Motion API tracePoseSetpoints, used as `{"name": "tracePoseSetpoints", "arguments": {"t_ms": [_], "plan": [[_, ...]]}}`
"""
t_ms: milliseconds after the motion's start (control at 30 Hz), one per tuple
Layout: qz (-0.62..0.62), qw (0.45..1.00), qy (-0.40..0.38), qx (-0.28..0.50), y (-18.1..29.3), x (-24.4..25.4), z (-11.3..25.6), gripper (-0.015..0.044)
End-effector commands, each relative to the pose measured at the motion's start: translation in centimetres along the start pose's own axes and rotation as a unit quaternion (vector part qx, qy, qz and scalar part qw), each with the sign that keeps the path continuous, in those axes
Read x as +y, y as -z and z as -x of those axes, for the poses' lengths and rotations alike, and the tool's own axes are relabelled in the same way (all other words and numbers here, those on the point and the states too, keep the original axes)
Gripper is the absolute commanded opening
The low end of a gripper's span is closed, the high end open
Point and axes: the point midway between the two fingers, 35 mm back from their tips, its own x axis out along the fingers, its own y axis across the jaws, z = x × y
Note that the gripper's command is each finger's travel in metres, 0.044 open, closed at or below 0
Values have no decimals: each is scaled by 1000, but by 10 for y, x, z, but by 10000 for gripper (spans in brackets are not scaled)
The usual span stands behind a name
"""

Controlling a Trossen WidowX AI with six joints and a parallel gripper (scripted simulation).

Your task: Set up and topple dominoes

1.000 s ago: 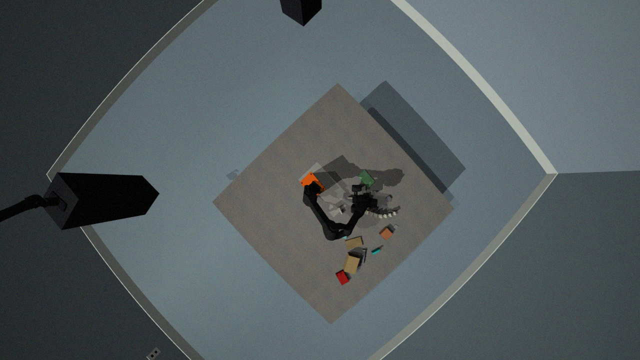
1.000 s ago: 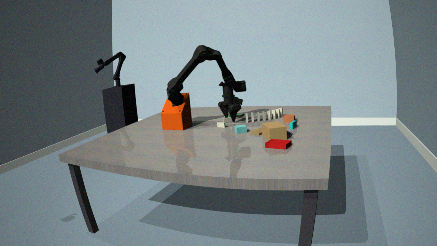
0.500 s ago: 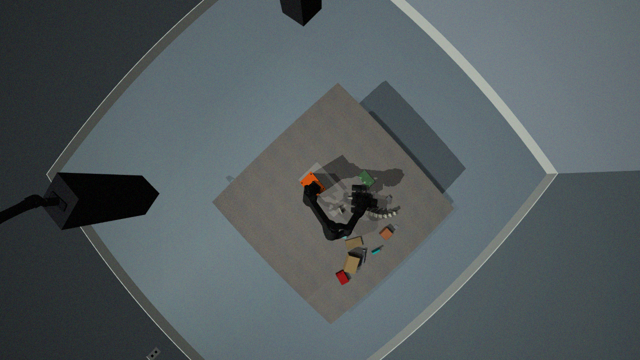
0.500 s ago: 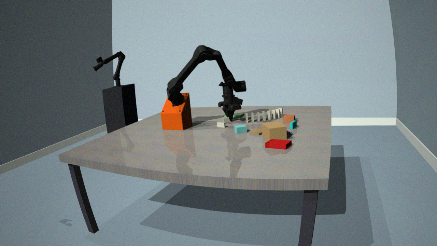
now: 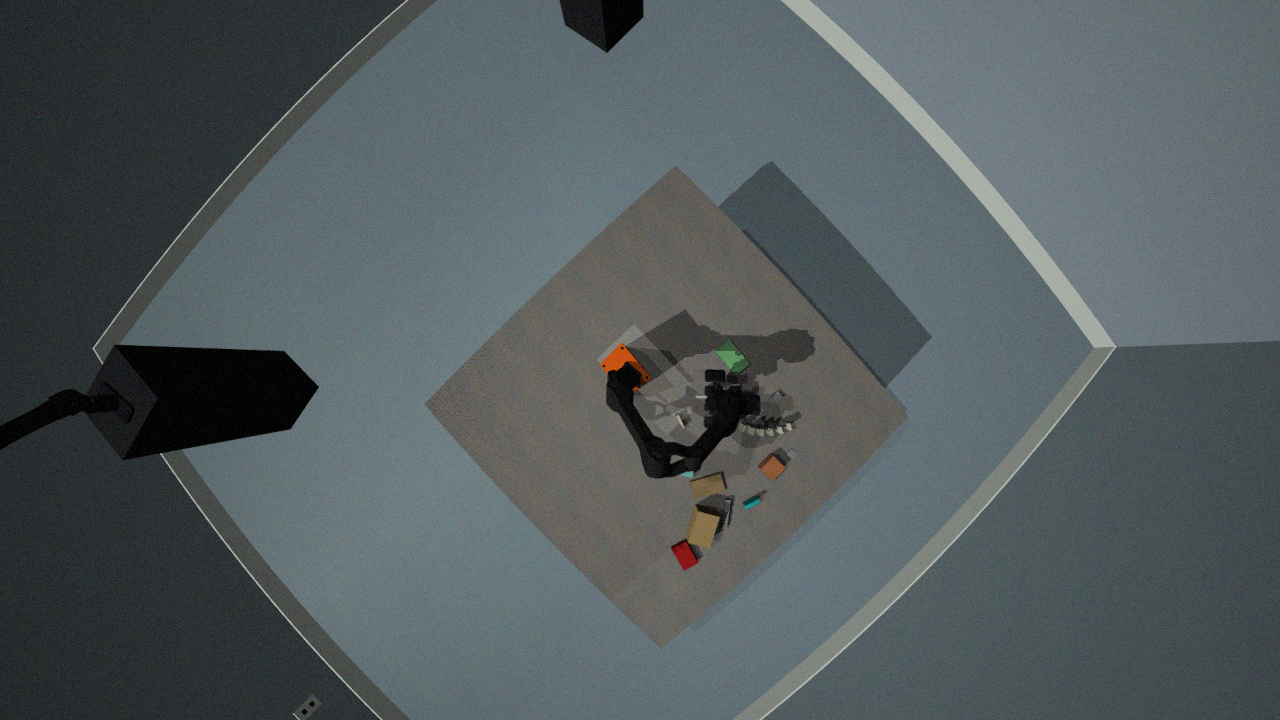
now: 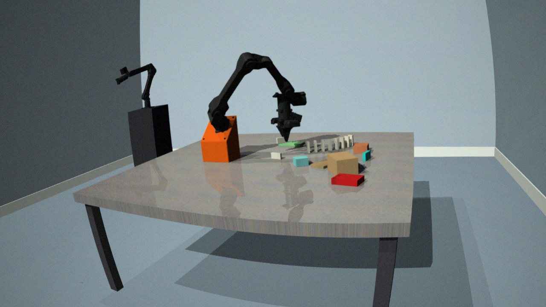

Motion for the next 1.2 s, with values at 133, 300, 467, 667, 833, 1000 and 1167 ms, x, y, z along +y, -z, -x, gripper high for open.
{"name": "tracePoseSetpoints", "arguments": {"t_ms": [133,300,467,667,833,1000,1167], "plan": [[-6,1000,-1,-16,-8,-2,109,22],[-6,1000,-1,-16,-8,-2,111,22],[114,993,0,-16,0,37,111,22],[113,993,-5,-20,-1,38,109,22],[108,992,-40,-46,-8,46,90,22],[101,989,-75,-76,-16,53,72,22],[92,984,-107,-110,-22,58,57,22]]}}
